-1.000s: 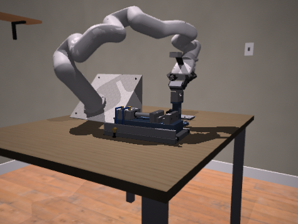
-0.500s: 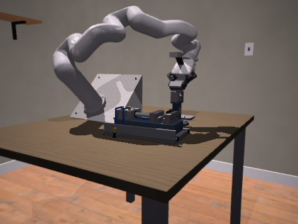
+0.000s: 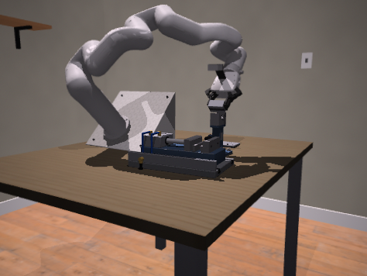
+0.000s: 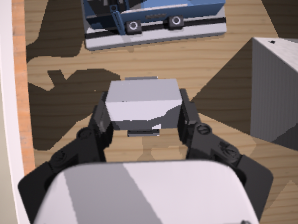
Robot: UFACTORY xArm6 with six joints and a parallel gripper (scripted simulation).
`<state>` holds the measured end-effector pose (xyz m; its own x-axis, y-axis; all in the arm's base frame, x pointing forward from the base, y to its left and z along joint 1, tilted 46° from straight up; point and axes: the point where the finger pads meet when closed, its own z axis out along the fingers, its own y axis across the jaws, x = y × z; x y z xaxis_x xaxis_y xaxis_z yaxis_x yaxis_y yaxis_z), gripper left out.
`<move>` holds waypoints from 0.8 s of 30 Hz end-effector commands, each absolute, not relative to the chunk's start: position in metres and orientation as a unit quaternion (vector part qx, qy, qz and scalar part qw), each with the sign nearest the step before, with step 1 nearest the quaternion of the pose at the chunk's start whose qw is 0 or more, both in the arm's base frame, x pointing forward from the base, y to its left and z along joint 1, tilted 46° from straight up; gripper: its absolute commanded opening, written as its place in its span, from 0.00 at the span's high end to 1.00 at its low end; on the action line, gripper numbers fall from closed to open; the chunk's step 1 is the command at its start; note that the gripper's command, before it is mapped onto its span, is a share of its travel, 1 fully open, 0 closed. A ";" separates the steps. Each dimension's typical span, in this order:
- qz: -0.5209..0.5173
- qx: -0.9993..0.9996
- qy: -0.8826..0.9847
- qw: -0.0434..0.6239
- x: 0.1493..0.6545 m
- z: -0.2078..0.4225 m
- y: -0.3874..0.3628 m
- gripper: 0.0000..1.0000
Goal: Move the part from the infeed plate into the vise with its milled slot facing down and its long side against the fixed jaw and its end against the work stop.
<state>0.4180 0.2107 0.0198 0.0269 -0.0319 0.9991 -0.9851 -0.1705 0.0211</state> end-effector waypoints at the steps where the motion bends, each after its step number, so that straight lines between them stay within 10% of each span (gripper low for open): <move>1: 0.522 0.560 -0.463 0.447 0.418 0.021 0.212 1.00; 24: 0.470 0.604 -0.500 0.404 0.418 0.023 0.212 1.00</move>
<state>0.4181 0.2106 0.0221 0.0553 -0.2026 0.9777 -0.9852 -0.1701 0.0204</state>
